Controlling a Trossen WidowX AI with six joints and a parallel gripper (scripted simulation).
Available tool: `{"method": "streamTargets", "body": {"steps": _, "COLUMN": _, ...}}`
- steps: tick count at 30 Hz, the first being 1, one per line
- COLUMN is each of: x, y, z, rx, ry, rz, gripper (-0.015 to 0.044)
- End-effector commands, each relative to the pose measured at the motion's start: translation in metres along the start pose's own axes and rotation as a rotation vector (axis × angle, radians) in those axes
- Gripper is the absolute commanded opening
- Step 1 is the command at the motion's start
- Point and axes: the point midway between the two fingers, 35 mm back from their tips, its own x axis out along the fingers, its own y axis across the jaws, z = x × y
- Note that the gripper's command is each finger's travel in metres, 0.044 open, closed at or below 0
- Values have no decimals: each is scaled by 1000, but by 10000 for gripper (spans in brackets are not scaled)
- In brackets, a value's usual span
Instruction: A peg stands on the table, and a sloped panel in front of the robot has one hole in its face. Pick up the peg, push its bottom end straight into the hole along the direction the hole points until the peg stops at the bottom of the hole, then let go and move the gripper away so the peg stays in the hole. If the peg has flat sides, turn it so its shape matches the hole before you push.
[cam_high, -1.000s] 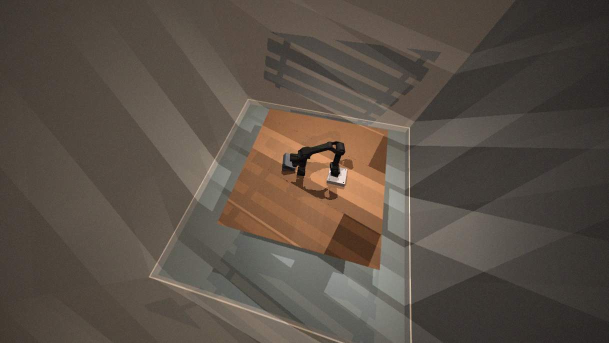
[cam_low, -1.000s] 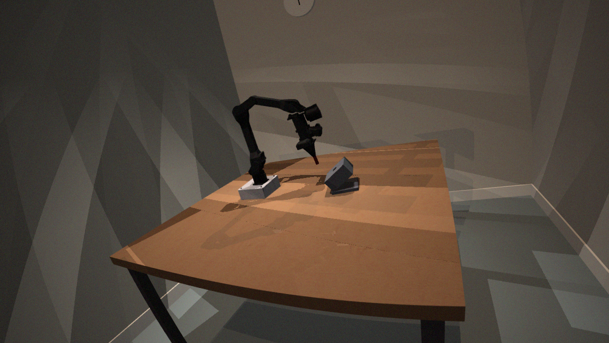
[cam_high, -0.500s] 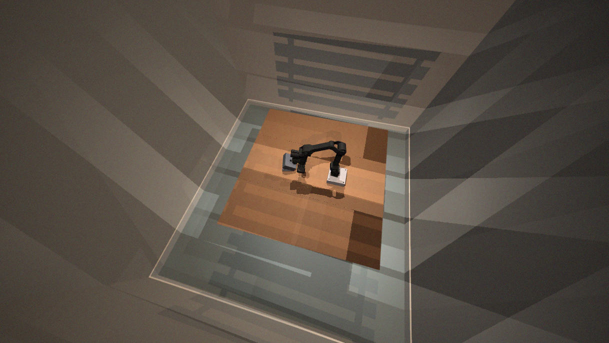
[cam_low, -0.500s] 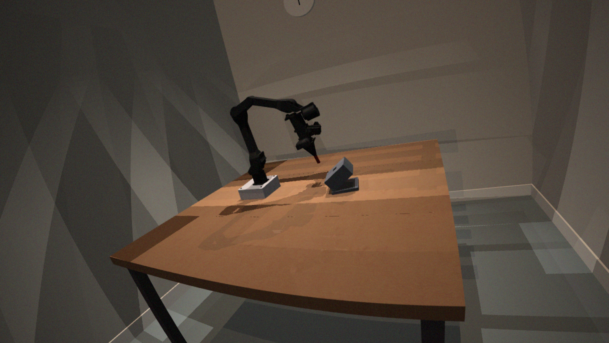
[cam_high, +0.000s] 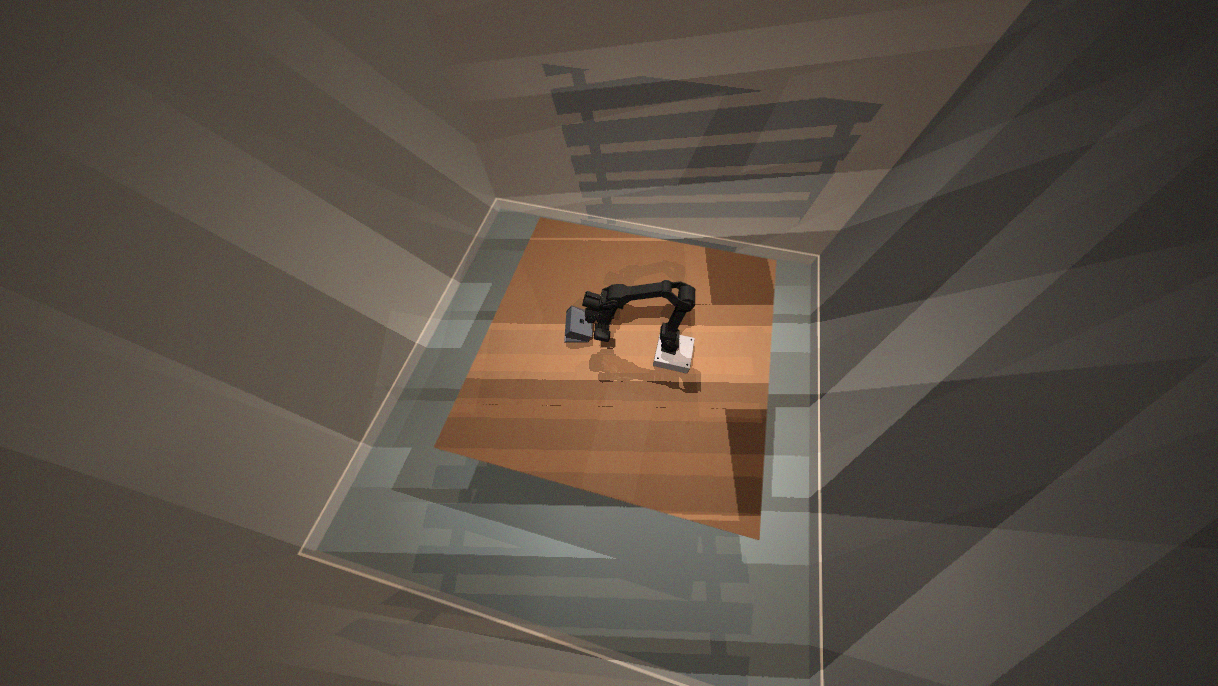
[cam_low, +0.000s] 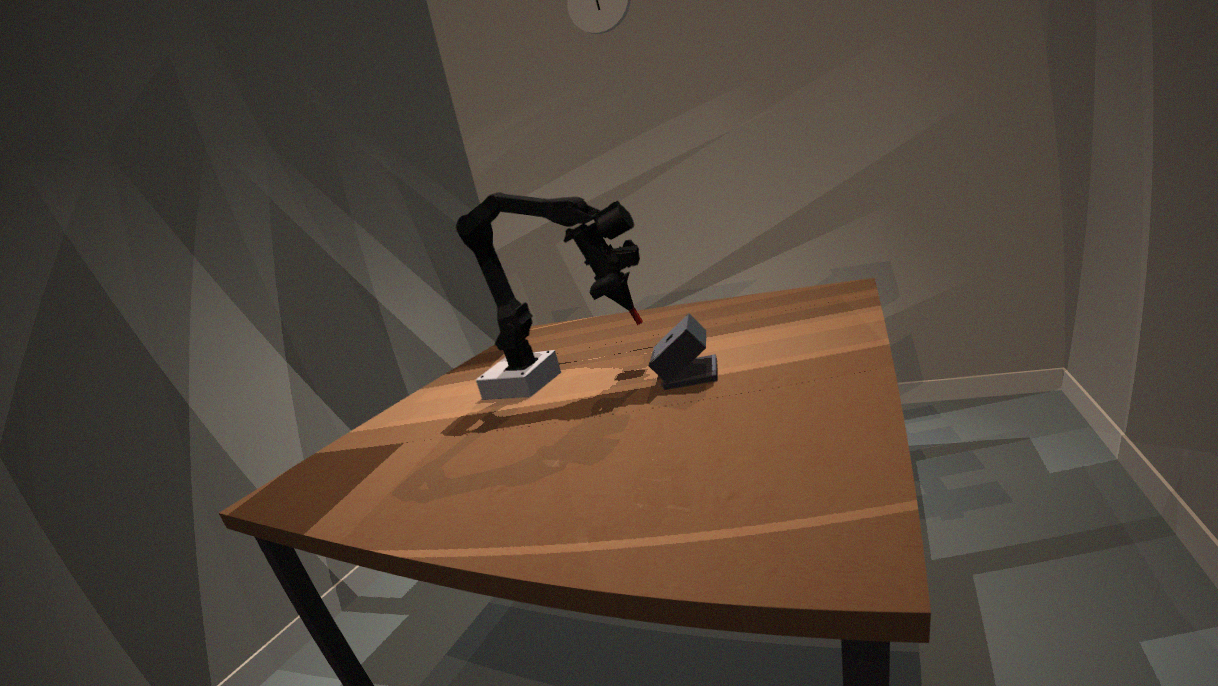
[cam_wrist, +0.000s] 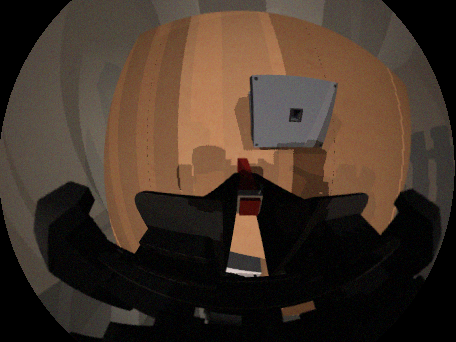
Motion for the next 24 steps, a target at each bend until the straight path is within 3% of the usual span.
{"method": "streamTargets", "body": {"steps": 1, "x": -3, "y": -5, "z": 3, "rx": -7, "ry": -27, "rz": 4, "gripper": 0}}
{"method": "streamTargets", "body": {"steps": 24, "x": -19, "y": -34, "z": 12, "rx": -40, "ry": -142, "rz": -12, "gripper": 0}}
